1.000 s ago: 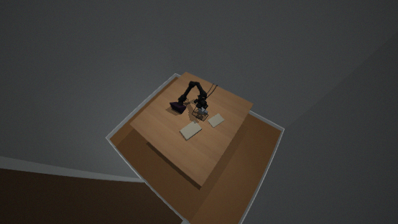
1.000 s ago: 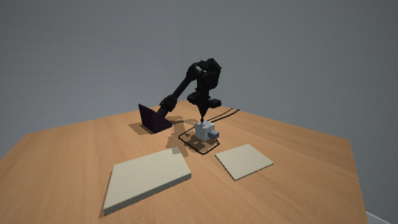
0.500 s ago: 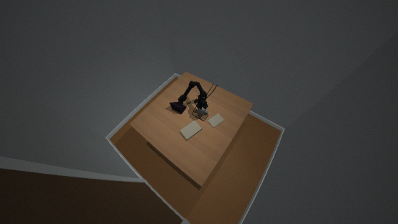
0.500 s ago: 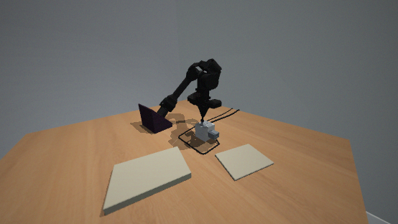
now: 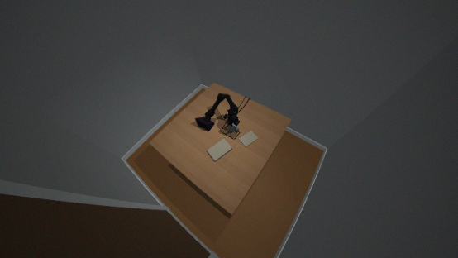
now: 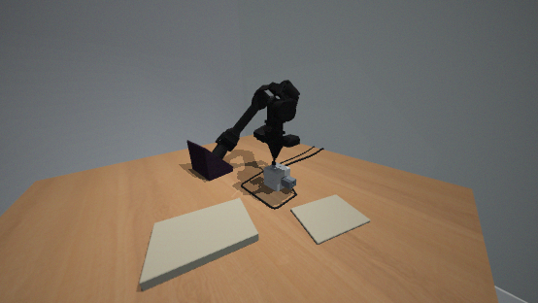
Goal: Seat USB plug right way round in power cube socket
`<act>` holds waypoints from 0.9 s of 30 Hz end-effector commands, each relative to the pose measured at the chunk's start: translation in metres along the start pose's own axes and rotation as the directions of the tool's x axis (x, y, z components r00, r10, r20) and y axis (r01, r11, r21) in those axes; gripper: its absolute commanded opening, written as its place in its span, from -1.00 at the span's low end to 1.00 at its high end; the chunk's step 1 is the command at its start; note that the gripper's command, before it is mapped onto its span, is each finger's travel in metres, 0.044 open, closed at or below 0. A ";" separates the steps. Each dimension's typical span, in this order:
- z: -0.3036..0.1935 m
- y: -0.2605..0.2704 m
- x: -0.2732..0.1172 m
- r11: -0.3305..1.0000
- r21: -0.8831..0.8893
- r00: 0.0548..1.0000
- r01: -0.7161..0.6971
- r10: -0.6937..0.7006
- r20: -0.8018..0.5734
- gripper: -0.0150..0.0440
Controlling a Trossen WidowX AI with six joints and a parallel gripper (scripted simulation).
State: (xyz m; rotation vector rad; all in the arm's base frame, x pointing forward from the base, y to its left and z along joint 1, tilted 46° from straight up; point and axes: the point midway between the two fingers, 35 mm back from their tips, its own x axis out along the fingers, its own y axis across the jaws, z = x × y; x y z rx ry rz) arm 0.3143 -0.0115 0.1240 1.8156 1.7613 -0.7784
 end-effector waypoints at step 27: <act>-0.002 0.001 0.003 1.000 -0.013 1.000 -0.004 0.004 -0.003 -0.49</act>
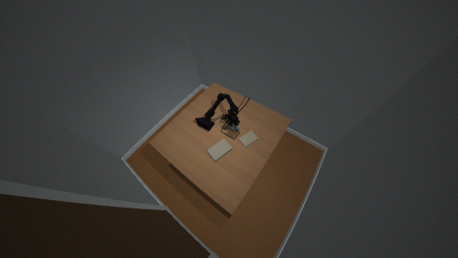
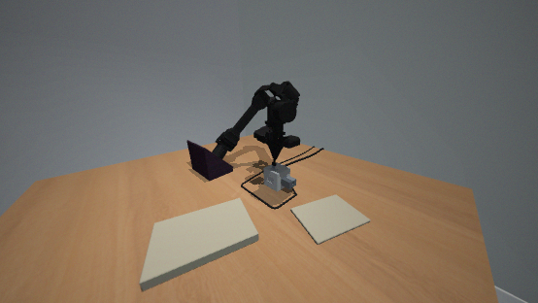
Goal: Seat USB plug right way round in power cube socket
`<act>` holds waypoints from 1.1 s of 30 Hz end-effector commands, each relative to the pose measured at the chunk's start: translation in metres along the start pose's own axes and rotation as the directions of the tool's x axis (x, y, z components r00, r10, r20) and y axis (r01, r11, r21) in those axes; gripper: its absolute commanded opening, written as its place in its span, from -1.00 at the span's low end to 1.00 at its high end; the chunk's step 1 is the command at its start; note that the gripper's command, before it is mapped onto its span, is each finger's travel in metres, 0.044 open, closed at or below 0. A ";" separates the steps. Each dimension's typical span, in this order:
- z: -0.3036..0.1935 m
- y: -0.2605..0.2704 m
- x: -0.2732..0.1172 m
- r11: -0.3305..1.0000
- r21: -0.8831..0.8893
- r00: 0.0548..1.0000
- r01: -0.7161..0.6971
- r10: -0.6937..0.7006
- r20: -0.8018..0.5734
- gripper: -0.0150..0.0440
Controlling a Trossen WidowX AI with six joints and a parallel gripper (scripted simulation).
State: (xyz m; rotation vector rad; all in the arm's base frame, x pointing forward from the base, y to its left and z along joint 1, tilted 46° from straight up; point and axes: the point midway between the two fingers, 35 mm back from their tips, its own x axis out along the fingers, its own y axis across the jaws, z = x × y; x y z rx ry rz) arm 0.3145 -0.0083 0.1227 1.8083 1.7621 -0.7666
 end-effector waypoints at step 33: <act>-0.001 0.000 0.004 1.000 -0.002 1.000 -0.004 0.004 -0.003 -0.49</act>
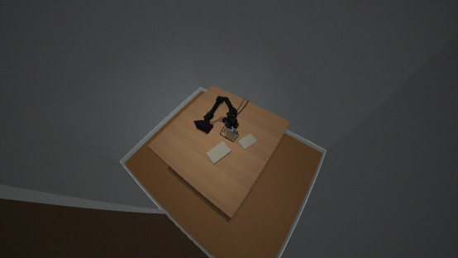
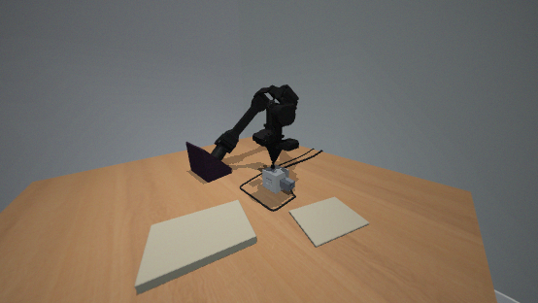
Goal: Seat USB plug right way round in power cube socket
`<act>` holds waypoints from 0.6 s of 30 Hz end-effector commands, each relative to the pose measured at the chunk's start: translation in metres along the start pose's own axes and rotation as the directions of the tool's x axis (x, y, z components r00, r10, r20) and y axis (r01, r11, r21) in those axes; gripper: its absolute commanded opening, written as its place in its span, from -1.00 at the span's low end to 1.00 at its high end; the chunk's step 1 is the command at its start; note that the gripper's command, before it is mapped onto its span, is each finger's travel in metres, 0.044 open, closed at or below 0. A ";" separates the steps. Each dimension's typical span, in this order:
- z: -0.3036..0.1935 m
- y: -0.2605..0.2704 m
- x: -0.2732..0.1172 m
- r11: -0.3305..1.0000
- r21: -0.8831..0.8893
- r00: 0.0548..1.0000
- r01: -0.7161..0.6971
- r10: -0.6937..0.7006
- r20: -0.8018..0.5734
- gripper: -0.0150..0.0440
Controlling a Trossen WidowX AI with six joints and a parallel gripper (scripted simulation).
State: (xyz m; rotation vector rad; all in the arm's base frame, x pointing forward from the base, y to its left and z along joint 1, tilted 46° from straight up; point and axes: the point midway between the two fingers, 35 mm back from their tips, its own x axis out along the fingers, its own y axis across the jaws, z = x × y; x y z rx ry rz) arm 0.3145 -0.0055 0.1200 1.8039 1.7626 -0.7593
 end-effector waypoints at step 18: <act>-0.001 0.000 0.002 1.000 0.005 1.000 -0.004 0.004 -0.003 -0.49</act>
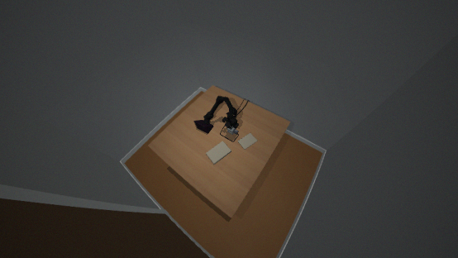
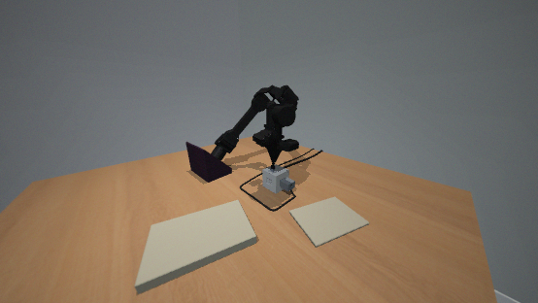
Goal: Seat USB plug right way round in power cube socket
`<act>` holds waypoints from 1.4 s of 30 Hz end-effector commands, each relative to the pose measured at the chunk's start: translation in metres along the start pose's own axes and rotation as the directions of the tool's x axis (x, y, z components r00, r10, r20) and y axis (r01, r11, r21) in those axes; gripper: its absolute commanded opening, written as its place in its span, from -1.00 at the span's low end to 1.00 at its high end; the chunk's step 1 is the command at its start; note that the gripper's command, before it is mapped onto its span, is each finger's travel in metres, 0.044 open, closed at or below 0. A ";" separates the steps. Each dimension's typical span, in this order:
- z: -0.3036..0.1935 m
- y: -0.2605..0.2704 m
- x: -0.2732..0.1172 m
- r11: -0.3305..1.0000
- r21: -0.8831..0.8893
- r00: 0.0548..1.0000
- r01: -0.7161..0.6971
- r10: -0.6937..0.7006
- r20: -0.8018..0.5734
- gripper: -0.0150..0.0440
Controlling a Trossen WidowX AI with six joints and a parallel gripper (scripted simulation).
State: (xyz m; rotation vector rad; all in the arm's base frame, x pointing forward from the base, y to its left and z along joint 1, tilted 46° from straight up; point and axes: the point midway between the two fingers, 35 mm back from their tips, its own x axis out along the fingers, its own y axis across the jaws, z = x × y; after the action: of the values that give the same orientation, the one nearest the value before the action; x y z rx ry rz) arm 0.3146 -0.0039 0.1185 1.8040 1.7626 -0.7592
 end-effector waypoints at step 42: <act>-0.001 0.000 0.005 1.000 0.005 1.000 -0.004 0.004 -0.003 -0.49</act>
State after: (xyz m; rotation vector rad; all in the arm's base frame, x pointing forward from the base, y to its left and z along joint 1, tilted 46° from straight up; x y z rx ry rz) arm 0.3147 -0.0002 0.1151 1.8047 1.7627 -0.7585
